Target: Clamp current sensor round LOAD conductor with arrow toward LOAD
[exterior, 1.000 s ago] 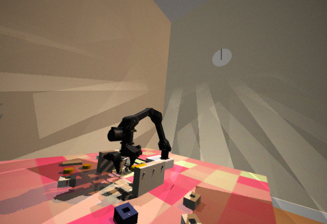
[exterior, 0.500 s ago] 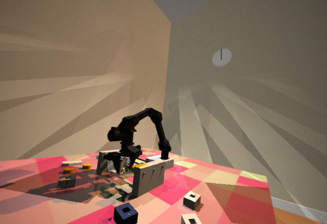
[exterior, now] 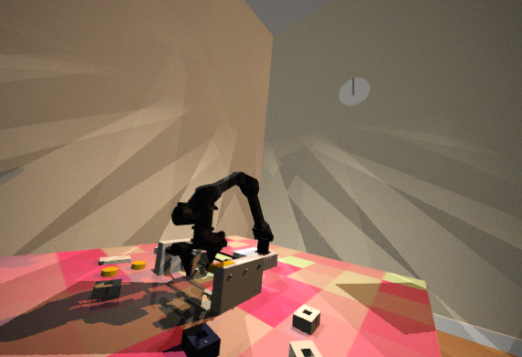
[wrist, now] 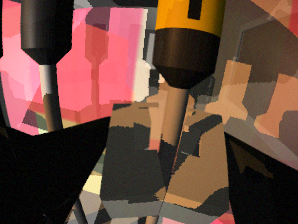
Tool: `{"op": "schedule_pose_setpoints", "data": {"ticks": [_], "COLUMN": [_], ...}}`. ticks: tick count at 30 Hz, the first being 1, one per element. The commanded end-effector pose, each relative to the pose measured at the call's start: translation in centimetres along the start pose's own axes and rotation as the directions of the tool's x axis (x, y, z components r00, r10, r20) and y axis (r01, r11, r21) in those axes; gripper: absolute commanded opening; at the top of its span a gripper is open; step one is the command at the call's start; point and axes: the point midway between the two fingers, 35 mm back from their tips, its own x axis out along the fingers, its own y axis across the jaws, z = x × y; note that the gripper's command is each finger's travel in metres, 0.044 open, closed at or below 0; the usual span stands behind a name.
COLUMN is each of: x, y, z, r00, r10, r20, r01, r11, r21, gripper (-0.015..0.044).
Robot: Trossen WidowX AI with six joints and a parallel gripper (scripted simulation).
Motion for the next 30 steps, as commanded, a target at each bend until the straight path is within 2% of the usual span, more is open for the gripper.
{"op": "schedule_pose_setpoints", "data": {"ticks": [1,30], "x": [-0.97,0.0], "y": [-0.12,0.0], "z": [-0.68,-0.01], "r00": [1.0,1.0], "r10": [-0.017,0.0], "r20": [-0.011,0.0], "r01": [0.017,0.0], "r11": [1.0,1.0], "r21": [0.011,0.0], "gripper": [0.0,0.0]}}
